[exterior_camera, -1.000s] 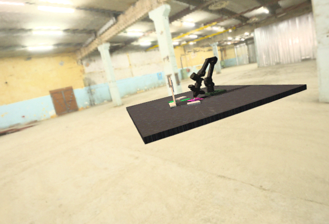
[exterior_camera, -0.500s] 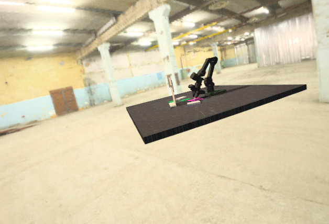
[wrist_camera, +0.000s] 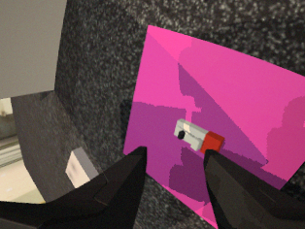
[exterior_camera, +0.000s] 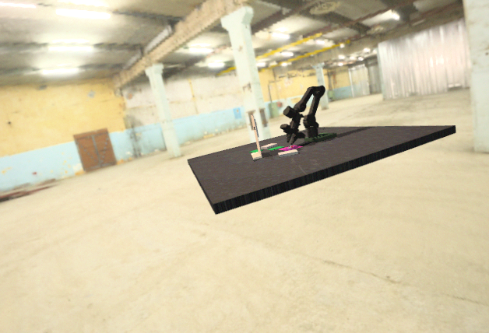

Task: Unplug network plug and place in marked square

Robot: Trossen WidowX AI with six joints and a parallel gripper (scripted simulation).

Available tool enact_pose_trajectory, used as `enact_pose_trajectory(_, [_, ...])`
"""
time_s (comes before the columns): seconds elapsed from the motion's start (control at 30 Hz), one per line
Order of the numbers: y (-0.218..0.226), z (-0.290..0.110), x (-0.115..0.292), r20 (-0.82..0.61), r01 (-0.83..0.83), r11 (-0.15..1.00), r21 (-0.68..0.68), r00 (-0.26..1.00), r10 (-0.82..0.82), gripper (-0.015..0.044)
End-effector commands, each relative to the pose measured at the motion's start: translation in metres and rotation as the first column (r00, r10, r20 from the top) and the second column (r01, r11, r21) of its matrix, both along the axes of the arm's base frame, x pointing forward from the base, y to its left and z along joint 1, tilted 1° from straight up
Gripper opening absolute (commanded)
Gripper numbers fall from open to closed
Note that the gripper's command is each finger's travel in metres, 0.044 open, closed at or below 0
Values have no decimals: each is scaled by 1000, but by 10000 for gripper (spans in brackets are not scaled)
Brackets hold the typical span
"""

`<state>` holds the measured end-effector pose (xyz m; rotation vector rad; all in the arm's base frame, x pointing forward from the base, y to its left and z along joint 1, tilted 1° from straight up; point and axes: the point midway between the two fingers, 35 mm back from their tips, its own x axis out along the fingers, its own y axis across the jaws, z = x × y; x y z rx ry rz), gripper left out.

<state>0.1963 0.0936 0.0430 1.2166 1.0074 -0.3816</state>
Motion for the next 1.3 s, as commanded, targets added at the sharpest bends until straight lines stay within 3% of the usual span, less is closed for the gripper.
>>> enact_pose_trajectory(0.0, [0, 5, 0, 5, 2, 1000, 4, 1000, -2, 156])
enact_pose_trajectory(1.27, [-1, 44, -5, 4, 1, 1000, 4, 1000, -1, 156])
